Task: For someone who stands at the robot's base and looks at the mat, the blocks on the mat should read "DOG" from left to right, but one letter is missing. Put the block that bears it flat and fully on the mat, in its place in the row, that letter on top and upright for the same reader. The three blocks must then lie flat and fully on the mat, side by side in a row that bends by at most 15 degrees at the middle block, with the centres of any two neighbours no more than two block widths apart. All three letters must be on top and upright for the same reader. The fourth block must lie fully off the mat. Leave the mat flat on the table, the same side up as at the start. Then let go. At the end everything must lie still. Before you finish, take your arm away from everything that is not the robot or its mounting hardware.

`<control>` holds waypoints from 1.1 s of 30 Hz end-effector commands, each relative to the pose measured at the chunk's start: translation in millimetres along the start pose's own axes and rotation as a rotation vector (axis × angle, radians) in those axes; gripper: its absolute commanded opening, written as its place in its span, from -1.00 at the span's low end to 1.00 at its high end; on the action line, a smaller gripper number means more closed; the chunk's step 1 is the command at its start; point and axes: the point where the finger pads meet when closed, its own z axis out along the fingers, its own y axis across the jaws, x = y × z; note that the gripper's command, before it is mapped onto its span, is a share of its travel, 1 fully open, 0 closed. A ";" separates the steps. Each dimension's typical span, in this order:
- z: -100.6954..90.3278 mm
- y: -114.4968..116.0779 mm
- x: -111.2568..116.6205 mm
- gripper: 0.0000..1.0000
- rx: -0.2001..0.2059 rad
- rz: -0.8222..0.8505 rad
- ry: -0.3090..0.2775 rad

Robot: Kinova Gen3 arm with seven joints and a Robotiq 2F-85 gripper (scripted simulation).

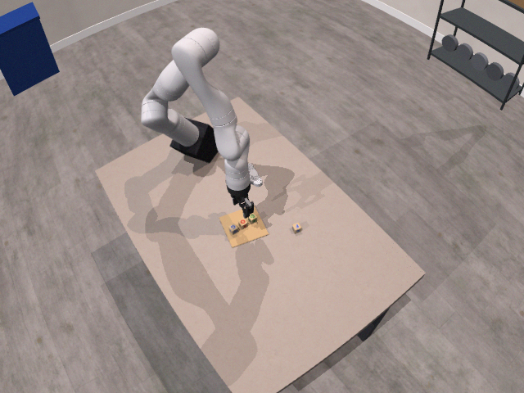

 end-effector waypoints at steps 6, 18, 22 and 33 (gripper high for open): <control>-0.7 0.5 0.6 1.00 -0.002 0.000 0.002; -2.3 0.5 0.6 1.00 -0.002 0.000 0.002; -8.0 0.5 0.6 1.00 -0.002 0.000 0.002; -52.6 0.4 0.5 1.00 -0.002 0.000 0.002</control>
